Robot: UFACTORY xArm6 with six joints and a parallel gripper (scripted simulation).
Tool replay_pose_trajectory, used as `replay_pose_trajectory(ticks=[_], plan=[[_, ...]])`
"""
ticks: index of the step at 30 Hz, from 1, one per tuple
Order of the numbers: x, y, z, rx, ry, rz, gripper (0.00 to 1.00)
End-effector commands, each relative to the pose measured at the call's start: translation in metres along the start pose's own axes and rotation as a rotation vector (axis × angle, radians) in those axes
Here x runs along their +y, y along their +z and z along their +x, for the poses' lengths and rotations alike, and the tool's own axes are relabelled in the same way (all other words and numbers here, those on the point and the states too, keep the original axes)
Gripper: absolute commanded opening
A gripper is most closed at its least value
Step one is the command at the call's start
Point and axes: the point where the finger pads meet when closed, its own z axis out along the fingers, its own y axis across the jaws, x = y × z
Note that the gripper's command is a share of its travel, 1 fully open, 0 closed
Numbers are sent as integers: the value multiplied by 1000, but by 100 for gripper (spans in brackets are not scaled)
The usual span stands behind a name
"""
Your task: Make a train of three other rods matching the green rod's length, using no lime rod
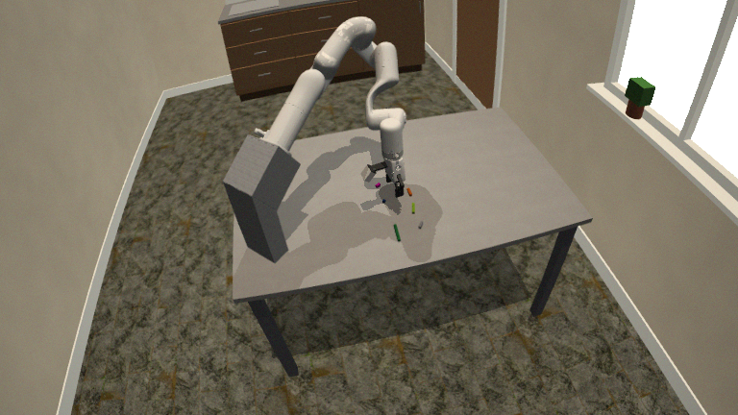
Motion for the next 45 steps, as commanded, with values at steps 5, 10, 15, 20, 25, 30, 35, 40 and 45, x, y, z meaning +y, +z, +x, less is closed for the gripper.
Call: replay_pose_trajectory(ticks=[5, 10, 15, 20, 25, 30, 35, 40, 45], plan=[[-15, 3, -9, 15, 276, -3, 100], [-23, 5, -13, 15, 415, -2, 100], [-32, 6, -18, 15, 572, -1, 100], [-39, 8, -21, 15, 698, 0, 100], [-49, 9, -25, 15, 854, 1, 100], [-58, 10, -28, 15, 1010, 2, 100], [-68, 11, -31, 15, 1167, 4, 100], [-77, 12, -34, 16, 1311, 5, 100], [-86, 12, -36, 16, 1448, 7, 100]])
